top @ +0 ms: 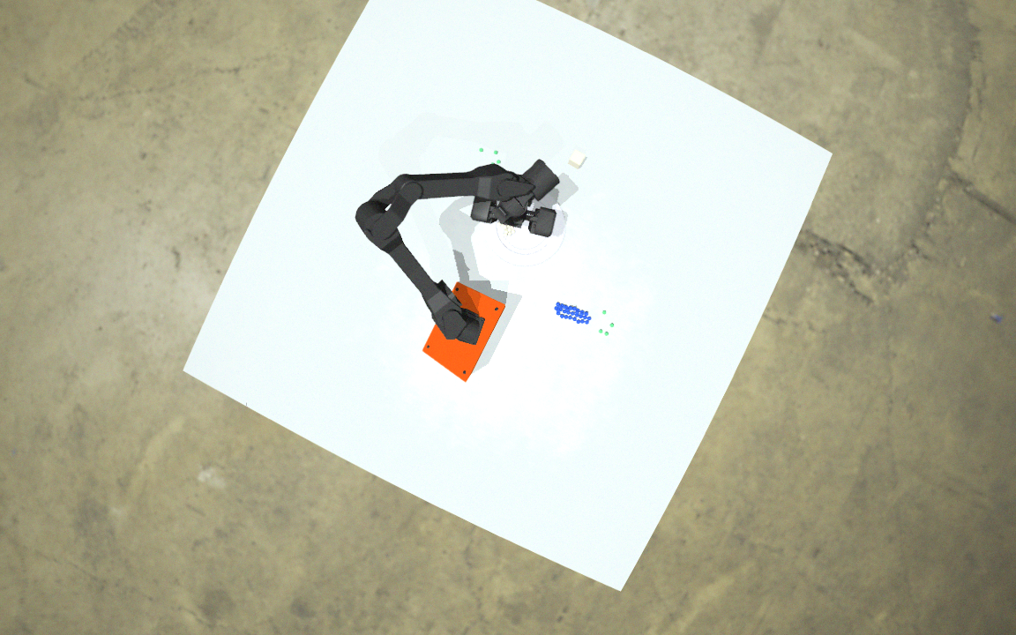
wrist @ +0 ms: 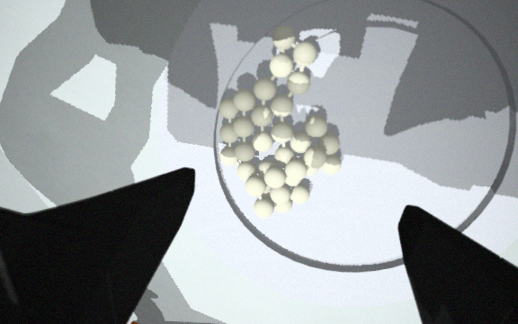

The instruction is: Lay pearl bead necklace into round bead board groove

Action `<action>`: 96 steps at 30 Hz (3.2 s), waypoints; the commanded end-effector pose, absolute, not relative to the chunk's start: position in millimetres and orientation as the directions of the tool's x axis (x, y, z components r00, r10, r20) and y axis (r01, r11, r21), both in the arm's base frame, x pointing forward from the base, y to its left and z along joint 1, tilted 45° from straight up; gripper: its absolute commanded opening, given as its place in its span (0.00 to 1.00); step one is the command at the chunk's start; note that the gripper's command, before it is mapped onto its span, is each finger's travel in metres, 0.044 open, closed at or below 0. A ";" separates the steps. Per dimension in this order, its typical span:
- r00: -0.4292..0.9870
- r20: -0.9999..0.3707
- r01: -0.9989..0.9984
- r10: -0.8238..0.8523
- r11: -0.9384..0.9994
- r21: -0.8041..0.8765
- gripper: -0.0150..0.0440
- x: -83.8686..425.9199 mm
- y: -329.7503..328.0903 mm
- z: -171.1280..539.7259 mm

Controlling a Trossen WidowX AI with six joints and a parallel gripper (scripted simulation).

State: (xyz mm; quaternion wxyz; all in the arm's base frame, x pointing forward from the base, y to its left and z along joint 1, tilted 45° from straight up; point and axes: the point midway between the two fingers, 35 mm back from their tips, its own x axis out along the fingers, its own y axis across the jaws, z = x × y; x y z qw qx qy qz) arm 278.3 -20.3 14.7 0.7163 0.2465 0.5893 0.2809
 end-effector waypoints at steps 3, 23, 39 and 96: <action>0.149 -0.705 -0.111 0.693 0.721 0.684 0.90 279.6 -15.7 9.7; 0.144 -0.708 -0.115 0.692 0.722 0.682 0.85 281.8 0.1 -6.0; 0.144 -0.708 -0.115 0.692 0.722 0.682 0.41 281.8 0.1 -6.0; 0.144 -0.705 -0.111 0.695 0.719 0.686 0.25 251.4 -9.3 -24.9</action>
